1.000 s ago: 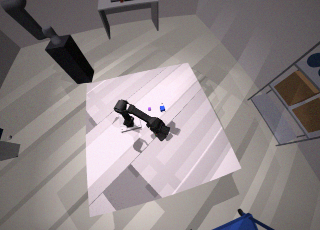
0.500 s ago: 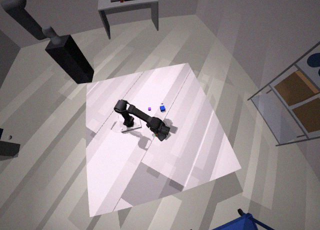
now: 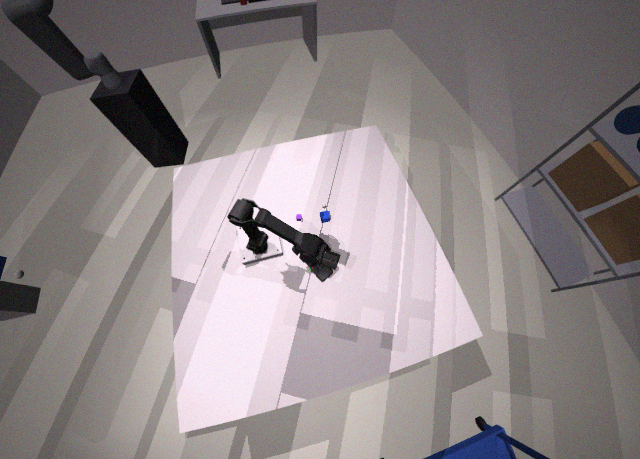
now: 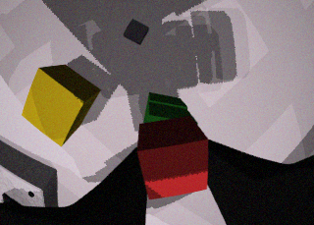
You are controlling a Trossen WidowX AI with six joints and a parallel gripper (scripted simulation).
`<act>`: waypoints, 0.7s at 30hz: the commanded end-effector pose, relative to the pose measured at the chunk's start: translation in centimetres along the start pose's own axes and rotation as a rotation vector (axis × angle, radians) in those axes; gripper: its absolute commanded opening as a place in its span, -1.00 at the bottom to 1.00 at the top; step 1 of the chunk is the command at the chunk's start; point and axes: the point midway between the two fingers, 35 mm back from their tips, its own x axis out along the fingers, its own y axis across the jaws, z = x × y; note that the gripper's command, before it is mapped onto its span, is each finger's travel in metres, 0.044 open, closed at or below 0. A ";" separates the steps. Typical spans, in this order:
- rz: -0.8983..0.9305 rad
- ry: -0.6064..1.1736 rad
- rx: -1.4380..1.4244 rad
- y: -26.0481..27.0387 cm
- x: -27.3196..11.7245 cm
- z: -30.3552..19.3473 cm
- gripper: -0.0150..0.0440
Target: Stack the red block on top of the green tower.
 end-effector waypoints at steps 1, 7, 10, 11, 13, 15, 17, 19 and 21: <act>0.000 0.000 0.000 0.0 0.1 0.0 0.13; 0.000 0.000 0.000 0.0 0.1 0.0 0.67; 0.000 0.000 0.000 0.0 0.1 0.0 0.93; 0.000 0.000 0.000 0.0 0.1 0.0 1.00; 0.000 0.000 0.000 0.0 0.1 0.0 1.00; 0.000 0.000 0.000 0.0 0.1 0.0 1.00; 0.000 0.000 0.000 0.0 0.1 0.0 1.00; 0.000 0.000 0.000 0.0 0.1 0.0 1.00; 0.000 0.000 0.000 0.0 0.1 0.0 1.00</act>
